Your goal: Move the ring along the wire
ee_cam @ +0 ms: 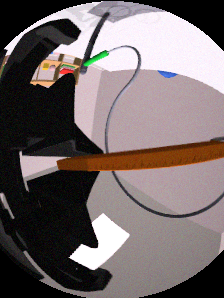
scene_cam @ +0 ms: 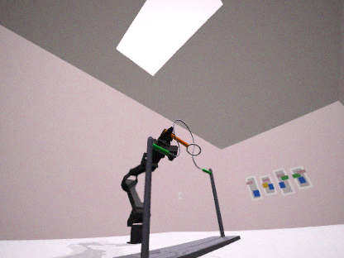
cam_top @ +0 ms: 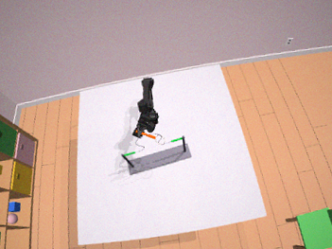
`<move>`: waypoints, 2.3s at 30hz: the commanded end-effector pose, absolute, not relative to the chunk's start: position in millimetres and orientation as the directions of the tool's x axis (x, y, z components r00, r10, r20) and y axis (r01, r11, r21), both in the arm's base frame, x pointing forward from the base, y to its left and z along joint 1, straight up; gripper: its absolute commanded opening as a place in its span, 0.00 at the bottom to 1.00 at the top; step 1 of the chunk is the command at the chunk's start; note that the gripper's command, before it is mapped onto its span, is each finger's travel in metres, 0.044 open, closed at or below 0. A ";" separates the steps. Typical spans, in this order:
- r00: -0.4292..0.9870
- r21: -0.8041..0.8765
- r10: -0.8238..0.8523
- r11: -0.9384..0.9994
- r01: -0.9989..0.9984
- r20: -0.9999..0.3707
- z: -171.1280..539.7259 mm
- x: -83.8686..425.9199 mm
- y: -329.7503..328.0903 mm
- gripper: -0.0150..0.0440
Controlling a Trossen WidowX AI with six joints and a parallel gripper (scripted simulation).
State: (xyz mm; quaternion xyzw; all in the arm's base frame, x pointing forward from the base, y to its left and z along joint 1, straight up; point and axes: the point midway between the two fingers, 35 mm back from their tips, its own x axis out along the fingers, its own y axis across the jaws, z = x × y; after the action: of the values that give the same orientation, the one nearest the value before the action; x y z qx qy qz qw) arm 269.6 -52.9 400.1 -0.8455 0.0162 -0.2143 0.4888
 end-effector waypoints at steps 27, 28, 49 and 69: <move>0.882 -0.934 -0.381 -0.321 0.156 0.279 348.2 263.1 -75.9 0.00; 0.882 -0.941 -0.387 -0.300 0.154 0.268 344.8 263.3 -76.9 0.00; 0.893 -0.975 -0.450 0.201 0.093 -0.007 266.9 264.4 -77.6 0.00; 0.887 -0.763 -0.372 0.646 0.036 -0.273 200.3 261.0 -41.4 0.00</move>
State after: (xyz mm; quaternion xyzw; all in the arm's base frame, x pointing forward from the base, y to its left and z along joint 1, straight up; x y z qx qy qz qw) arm 262.2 -48.6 209.8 -0.4395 0.1974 -0.1234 0.8675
